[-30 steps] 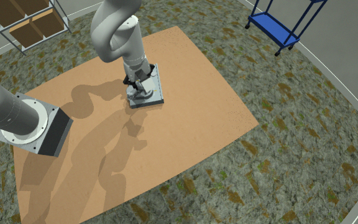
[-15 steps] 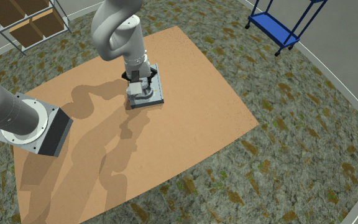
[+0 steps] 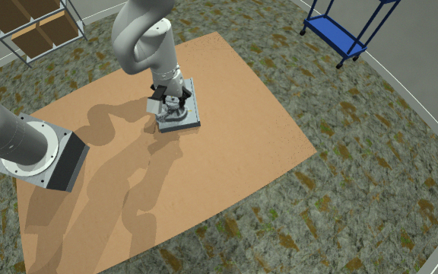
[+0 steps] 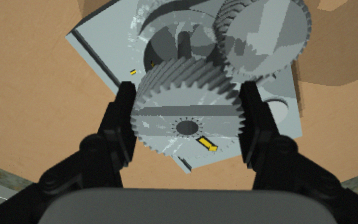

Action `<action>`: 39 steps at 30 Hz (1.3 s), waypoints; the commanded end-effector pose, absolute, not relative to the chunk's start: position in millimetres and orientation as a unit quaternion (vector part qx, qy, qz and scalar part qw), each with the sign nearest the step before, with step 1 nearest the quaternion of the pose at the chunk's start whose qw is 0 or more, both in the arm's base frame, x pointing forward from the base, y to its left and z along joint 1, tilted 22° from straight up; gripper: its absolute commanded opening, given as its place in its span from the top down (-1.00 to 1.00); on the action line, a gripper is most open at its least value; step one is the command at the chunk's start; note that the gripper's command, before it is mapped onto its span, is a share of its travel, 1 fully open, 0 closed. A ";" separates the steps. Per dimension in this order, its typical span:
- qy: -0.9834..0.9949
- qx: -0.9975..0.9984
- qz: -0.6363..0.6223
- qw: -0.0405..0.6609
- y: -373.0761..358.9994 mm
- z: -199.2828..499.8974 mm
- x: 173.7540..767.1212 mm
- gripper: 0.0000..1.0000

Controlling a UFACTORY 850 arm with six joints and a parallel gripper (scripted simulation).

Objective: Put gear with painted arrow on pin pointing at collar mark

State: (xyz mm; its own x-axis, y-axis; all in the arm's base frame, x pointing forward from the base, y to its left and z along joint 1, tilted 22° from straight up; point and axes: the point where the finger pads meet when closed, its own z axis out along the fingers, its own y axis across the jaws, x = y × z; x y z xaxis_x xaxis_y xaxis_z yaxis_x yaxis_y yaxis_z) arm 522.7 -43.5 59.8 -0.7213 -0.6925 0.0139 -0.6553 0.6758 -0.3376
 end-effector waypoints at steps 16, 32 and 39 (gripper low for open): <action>0.951 -0.245 -0.160 0.102 -43.3 60.2 523.2 1.00; 0.955 -0.230 -0.159 0.104 -43.3 60.2 523.2 1.00; 0.955 -0.230 -0.159 0.104 -43.3 60.2 523.2 1.00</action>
State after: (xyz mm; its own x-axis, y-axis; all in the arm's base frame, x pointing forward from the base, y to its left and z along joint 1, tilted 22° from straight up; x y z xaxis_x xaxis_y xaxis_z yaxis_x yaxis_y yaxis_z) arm 522.7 -43.5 59.7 -0.8730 -0.4714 -0.1251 -0.4056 0.8442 -0.3504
